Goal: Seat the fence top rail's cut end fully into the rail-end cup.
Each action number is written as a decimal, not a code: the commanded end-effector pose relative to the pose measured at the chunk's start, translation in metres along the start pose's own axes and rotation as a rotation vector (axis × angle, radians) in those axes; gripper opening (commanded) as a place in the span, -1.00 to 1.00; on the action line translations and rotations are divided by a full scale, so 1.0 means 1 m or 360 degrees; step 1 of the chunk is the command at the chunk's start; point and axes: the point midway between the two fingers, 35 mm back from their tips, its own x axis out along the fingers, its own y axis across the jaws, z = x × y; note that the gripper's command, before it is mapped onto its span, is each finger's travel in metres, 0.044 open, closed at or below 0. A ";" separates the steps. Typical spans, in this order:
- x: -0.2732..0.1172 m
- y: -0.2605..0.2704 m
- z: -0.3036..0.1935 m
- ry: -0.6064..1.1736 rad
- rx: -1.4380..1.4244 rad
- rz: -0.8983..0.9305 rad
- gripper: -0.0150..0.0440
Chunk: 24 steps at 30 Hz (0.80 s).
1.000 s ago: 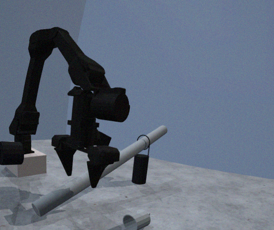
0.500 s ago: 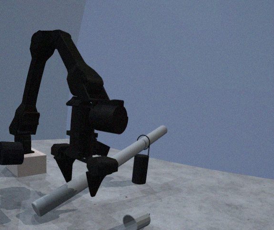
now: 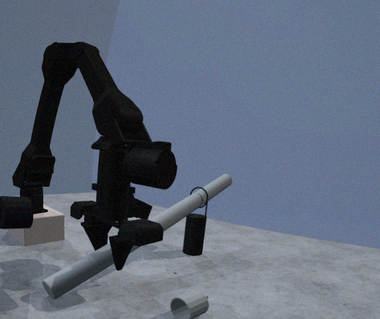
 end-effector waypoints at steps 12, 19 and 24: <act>-0.002 0.000 0.000 -0.0005 -0.0010 0.0006 -0.32; -0.011 -0.001 0.000 0.0037 -0.0013 0.0011 -0.49; -0.031 -0.005 -0.001 0.0165 -0.0023 0.0021 -0.49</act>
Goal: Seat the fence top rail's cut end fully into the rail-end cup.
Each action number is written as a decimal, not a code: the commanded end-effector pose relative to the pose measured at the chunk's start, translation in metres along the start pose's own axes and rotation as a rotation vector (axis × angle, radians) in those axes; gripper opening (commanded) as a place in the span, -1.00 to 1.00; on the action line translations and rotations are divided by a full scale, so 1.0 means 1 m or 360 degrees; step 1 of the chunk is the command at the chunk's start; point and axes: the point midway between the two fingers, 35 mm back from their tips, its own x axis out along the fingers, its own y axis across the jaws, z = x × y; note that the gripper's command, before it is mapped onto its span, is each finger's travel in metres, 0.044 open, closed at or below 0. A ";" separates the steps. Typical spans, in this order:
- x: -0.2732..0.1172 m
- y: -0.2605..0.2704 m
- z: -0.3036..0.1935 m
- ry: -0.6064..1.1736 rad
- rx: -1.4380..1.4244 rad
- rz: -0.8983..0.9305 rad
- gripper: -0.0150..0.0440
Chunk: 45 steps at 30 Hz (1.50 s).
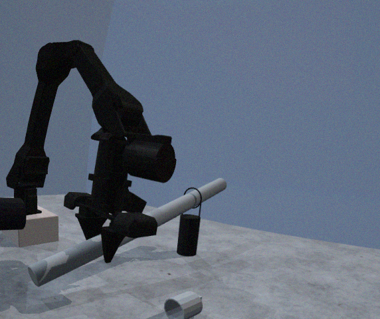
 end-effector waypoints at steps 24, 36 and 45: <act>-0.062 -0.007 -0.004 0.0346 -0.0040 -0.0023 -0.49; -0.067 -0.007 -0.005 0.0346 -0.0040 -0.0023 -0.49; -0.072 -0.011 -0.006 0.0347 -0.0040 -0.0023 -0.49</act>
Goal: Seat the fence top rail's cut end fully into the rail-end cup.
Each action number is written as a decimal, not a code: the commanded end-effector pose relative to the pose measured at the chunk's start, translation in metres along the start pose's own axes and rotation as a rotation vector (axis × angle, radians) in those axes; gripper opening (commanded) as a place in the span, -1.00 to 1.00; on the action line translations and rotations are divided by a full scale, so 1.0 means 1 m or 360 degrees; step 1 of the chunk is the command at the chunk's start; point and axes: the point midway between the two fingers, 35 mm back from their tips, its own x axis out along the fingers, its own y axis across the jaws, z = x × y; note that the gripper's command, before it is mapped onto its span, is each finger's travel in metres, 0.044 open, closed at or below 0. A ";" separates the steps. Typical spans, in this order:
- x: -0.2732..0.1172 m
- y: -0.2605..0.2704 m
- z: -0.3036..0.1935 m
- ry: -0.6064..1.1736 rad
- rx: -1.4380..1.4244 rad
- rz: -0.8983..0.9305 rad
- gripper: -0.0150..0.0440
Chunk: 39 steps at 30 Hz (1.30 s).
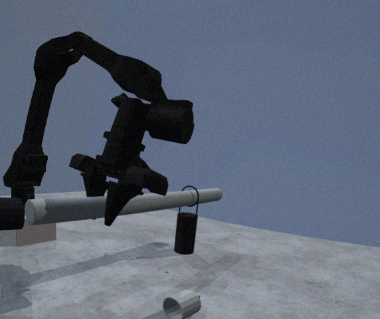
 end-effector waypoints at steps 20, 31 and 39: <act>0.006 0.000 -0.020 0.0003 0.0002 0.0001 -0.49; 0.006 0.000 -0.020 0.0003 0.0002 0.0001 -0.49; 0.006 0.000 -0.020 0.0003 0.0002 0.0001 -0.49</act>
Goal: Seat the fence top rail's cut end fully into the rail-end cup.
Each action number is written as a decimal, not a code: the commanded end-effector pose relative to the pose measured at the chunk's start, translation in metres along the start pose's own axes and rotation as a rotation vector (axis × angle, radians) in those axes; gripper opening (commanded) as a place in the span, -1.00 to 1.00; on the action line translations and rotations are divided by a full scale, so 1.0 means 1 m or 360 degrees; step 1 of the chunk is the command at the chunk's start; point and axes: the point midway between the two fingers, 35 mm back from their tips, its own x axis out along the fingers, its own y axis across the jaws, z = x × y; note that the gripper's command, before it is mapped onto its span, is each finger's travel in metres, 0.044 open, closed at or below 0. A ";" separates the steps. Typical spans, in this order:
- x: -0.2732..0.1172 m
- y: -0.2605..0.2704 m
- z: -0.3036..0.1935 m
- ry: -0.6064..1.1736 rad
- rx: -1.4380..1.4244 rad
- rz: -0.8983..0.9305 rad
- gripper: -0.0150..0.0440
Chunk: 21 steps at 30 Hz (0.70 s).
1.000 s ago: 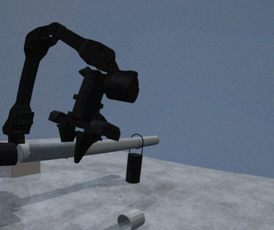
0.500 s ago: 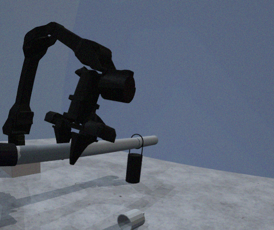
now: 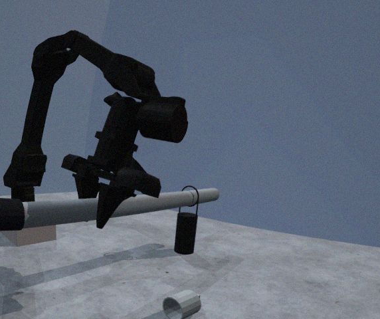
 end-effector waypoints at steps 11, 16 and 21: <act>-0.001 0.000 -0.003 0.0018 0.0001 -0.0007 -0.49; 0.000 0.000 -0.002 0.0009 0.0001 -0.0003 -0.49; 0.000 0.000 0.000 0.0000 0.0000 0.0000 -0.49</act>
